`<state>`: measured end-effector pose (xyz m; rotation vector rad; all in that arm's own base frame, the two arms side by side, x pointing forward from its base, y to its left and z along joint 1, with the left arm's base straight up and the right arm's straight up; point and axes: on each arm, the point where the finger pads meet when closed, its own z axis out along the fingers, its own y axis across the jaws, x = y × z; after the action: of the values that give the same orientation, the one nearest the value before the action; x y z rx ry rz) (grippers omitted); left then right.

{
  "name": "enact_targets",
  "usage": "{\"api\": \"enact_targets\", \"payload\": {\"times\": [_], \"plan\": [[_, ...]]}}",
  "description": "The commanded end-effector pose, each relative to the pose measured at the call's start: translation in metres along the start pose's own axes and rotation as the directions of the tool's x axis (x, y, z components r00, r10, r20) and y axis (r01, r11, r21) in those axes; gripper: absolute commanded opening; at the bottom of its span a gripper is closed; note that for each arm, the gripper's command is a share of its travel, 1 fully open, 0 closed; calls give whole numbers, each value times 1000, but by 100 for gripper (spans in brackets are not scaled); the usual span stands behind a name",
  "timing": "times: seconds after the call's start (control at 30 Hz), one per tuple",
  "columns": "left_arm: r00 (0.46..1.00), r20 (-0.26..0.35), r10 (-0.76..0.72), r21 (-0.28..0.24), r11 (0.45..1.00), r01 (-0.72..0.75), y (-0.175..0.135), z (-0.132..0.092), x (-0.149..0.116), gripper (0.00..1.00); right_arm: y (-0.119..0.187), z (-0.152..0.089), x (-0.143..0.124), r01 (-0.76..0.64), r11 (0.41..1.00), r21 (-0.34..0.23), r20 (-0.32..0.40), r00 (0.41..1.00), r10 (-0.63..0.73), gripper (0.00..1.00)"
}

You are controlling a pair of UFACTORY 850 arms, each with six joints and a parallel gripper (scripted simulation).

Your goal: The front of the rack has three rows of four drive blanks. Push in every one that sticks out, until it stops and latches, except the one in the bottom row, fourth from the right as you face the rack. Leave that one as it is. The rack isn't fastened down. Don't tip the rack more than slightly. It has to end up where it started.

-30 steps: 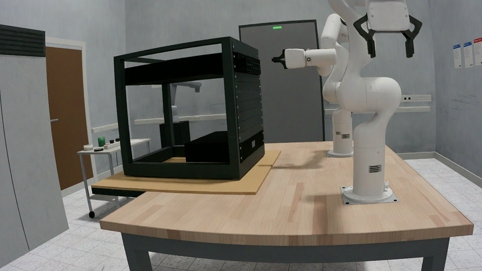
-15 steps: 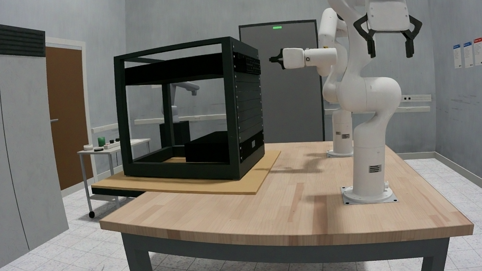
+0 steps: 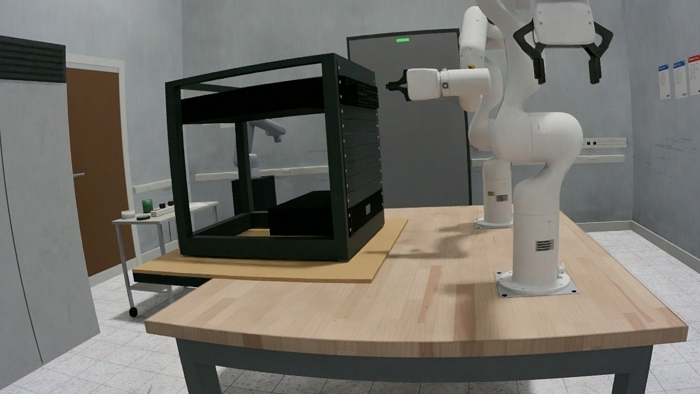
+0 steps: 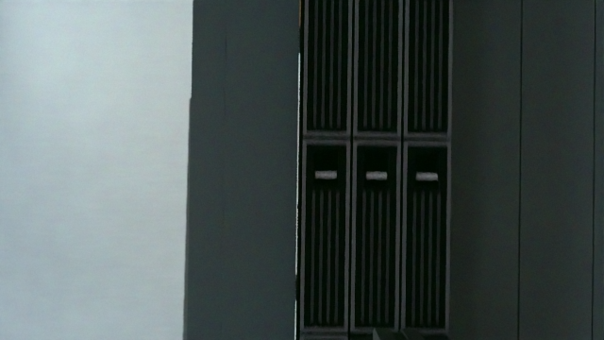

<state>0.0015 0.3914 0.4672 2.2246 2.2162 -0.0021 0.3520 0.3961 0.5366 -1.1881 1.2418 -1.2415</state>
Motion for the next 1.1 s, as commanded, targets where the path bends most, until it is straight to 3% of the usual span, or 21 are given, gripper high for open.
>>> {"api": "enact_targets", "payload": {"times": [0.0,0.27,0.53,1.07], "plan": [[1000,-2,0,0,1000,0,0,-1,0,100,0,2,-30,-2,1000,1,-3,1000,2,0],[1000,-2,0,0,1000,0,0,-1,0,100,2,2,-58,-2,1000,1,-3,1000,2,0],[1000,-2,0,0,1000,0,0,-1,0,100,3,2,-70,-2,1000,1,-3,1000,2,0],[1000,-2,0,0,1000,0,0,-1,0,100,4,2,-76,-2,1000,1,-3,1000,2,0]]}}
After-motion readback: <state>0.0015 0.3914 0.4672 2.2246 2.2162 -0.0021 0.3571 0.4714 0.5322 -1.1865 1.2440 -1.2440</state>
